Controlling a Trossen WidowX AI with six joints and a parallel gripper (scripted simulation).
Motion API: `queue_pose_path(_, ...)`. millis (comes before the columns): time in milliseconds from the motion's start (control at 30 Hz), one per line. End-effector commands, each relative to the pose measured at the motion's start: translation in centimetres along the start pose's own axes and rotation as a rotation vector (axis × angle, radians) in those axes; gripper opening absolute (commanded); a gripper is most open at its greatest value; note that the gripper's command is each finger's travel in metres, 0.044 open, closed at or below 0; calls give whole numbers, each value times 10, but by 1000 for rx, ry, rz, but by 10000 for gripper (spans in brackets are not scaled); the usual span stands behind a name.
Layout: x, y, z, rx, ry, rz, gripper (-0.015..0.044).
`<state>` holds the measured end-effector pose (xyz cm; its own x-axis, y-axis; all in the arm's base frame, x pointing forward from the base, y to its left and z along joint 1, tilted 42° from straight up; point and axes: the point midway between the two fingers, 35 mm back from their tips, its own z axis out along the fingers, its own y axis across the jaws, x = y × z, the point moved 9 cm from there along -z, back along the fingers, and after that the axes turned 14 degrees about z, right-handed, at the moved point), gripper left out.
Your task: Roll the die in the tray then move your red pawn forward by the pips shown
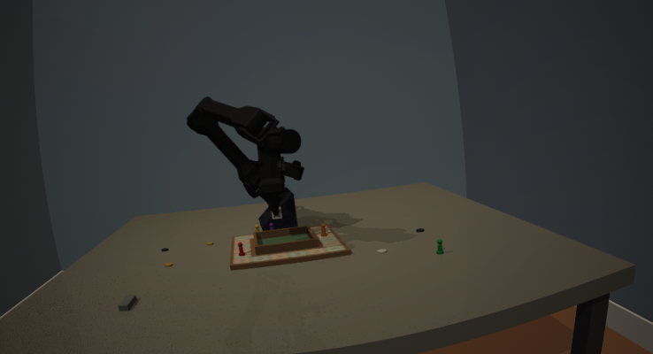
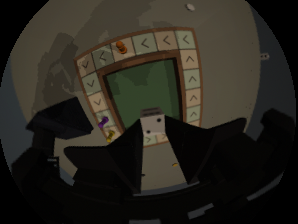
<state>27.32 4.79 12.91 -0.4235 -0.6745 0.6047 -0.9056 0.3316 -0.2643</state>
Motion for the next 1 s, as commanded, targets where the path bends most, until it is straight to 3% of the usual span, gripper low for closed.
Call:
queue_pose_path(0, -10, 4, 2, 1, 0, -42, 0)
queue_pose_path(133, -6, 2, 5, -35, -36, -42, 0)
queue_pose_path(567, 27, -6, 27, -236, -412, -43, 0)
queue_pose_path(967, 55, -4, 47, -227, -796, -40, 0)
